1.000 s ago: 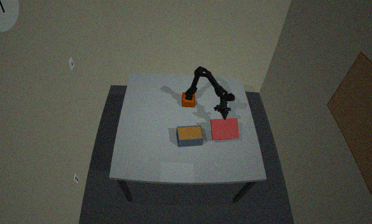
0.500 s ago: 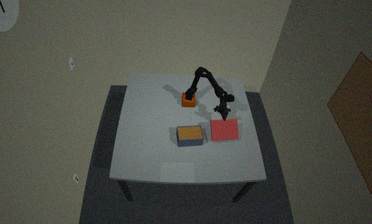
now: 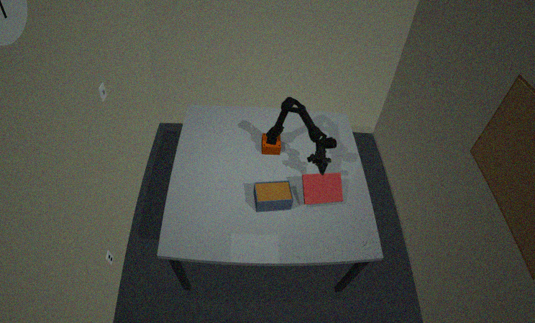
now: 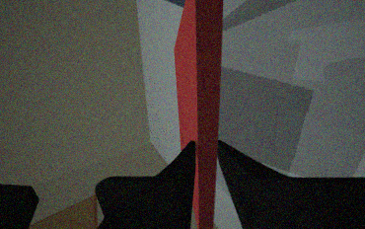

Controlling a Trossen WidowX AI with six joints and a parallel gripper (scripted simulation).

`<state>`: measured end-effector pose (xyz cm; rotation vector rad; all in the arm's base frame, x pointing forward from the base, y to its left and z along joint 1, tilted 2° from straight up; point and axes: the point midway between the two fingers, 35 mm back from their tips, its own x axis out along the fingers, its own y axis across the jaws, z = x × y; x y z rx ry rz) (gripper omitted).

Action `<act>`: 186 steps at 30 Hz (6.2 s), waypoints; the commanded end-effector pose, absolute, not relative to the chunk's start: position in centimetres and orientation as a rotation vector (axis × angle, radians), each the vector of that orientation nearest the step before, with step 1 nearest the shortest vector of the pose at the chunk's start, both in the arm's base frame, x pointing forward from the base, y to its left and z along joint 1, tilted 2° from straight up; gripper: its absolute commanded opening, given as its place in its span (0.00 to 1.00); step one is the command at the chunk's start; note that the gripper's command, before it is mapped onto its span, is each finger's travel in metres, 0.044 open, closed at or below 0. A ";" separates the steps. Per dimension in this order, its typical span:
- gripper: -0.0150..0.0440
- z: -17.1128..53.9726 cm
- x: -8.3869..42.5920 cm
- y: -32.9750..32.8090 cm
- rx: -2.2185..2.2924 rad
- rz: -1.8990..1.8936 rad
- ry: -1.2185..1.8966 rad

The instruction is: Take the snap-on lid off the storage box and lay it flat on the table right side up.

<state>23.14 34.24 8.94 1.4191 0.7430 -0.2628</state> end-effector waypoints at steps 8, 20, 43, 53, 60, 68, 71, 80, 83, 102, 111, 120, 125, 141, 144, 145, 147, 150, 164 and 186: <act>0.25 8.1 23.2 34.2 1.421 -0.260 0.736; 0.25 7.1 23.3 34.2 1.421 -0.260 0.736; 0.25 5.3 23.4 34.3 1.421 -0.261 0.736; 0.25 4.5 23.4 34.3 1.421 -0.261 0.736; 0.25 3.9 23.4 34.3 1.421 -0.261 0.736; 0.25 3.2 23.4 34.4 1.421 -0.261 0.736; 0.25 3.0 23.4 34.4 1.421 -0.261 0.736; 0.25 2.3 23.5 34.4 1.421 -0.261 0.736; 0.25 2.0 23.5 34.4 1.421 -0.261 0.736; 0.70 3.2 23.6 35.0 1.421 -0.260 0.736; 1.00 2.6 22.2 34.3 1.421 -0.262 0.737; 1.00 2.4 20.5 33.7 1.420 -0.263 0.738; 1.00 2.4 19.5 33.4 1.420 -0.264 0.739; 1.00 2.2 16.8 32.6 1.419 -0.266 0.741; 1.00 2.8 17.0 32.9 1.419 -0.266 0.741; 1.00 3.0 17.0 32.9 1.419 -0.266 0.741; 1.00 3.3 16.8 32.8 1.419 -0.266 0.741; 1.00 3.9 16.6 32.7 1.419 -0.266 0.741; 1.00 6.5 15.6 32.4 1.419 -0.267 0.742; 1.00 10.0 14.1 31.8 1.419 -0.268 0.743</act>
